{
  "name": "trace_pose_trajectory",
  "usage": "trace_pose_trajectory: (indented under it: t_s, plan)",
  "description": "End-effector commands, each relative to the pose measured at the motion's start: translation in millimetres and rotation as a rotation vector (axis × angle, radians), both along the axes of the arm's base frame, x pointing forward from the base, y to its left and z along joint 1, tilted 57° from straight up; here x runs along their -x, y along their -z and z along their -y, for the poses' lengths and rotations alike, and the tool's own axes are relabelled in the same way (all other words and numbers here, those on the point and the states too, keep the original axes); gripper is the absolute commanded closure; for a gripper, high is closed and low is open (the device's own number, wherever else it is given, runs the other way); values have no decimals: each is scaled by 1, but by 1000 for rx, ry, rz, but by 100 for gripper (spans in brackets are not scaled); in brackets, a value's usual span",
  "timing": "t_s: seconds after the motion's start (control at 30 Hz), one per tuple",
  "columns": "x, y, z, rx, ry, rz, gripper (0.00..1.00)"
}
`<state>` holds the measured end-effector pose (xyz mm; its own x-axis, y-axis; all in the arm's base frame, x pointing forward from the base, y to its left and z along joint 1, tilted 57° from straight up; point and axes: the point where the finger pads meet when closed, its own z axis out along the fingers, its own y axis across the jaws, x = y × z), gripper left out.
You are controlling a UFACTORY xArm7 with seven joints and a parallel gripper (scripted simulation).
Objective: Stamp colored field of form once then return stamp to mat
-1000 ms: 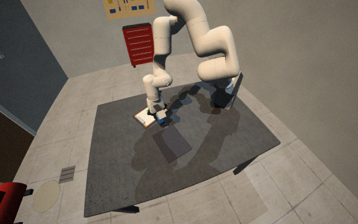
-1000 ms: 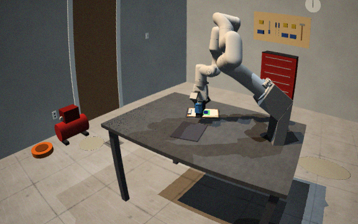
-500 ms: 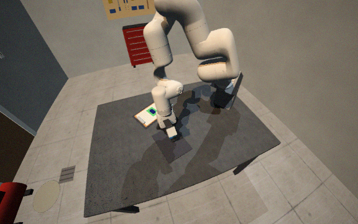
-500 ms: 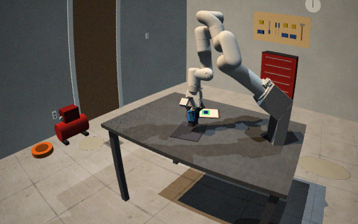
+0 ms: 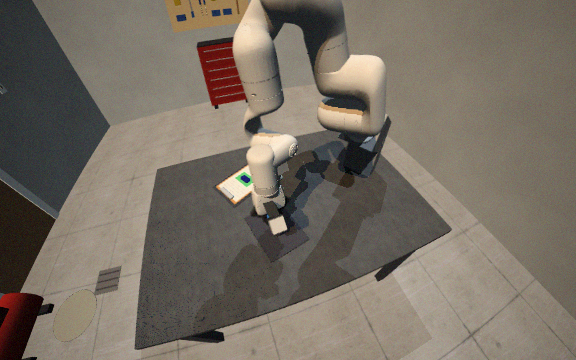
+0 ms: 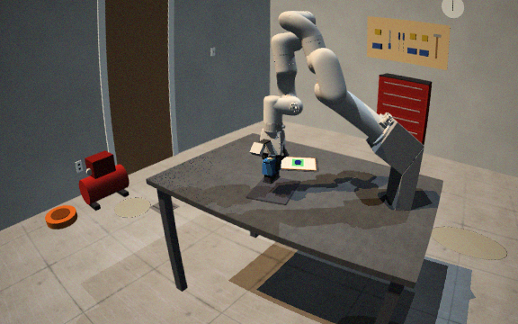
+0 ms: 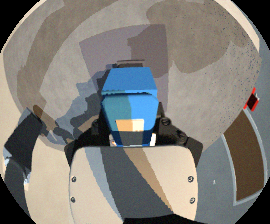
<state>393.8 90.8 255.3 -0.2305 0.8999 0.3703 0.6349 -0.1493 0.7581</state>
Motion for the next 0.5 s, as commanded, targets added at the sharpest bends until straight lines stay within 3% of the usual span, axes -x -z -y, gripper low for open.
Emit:
trace_pose_trajectory:
  t_s: [0.0, 0.47]
  plan:
    - [1, -6, -1, 18, 38, 7, 73]
    - [-5, 13, 9, 18, 38, 7, 73]
